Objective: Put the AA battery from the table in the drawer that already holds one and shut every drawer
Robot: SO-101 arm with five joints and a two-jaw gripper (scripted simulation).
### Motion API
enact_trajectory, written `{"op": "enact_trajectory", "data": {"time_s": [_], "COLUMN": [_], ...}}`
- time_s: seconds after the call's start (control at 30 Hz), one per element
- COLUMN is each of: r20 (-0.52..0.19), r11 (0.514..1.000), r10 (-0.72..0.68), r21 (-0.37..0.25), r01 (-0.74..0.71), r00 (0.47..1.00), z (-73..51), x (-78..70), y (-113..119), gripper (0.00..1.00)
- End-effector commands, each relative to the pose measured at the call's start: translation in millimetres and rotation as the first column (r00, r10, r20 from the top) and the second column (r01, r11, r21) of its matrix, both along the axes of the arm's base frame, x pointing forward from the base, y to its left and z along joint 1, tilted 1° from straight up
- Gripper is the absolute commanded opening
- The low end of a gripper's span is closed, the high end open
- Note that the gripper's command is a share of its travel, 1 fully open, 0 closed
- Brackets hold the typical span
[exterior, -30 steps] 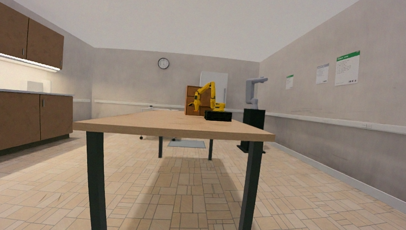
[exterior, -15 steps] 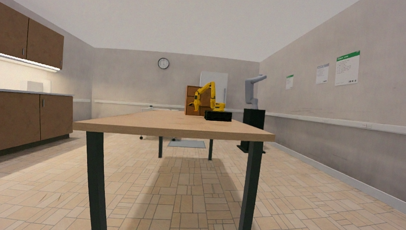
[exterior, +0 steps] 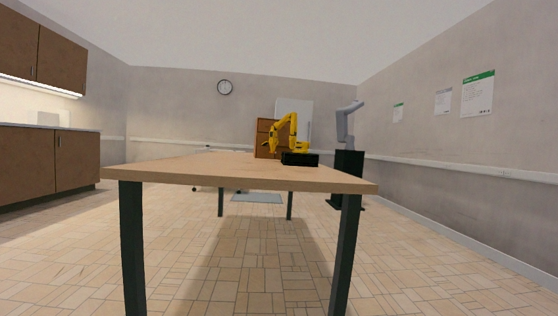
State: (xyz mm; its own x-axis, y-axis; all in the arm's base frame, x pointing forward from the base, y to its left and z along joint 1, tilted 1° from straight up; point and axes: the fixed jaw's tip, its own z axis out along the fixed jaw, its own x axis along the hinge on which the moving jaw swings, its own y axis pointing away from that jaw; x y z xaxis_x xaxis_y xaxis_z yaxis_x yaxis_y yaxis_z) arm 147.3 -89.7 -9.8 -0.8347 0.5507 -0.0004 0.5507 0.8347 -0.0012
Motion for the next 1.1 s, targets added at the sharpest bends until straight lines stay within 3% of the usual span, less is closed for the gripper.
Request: {"op": "enact_trajectory", "data": {"time_s": [0.0,0.2,0.87,1.07], "r20": [0.014,0.015,0.015,0.015], "r11": [0.994,0.965,0.965,0.911], "r10": [-0.110,-0.263,-0.263,-0.411], "r21": [-0.008,-0.008,-0.008,-0.008], "r01": [0.110,0.263,0.263,0.411], "r00": [0.994,0.965,0.965,0.911], "z": [2.0,1.6,1.6,1.6], "x": [-14.7,-39.3,-39.3,-58.1], "y": [-11.4,-22.5,-22.5,-38.1], "gripper": [0.00,0.00,0.00,0.00]}}
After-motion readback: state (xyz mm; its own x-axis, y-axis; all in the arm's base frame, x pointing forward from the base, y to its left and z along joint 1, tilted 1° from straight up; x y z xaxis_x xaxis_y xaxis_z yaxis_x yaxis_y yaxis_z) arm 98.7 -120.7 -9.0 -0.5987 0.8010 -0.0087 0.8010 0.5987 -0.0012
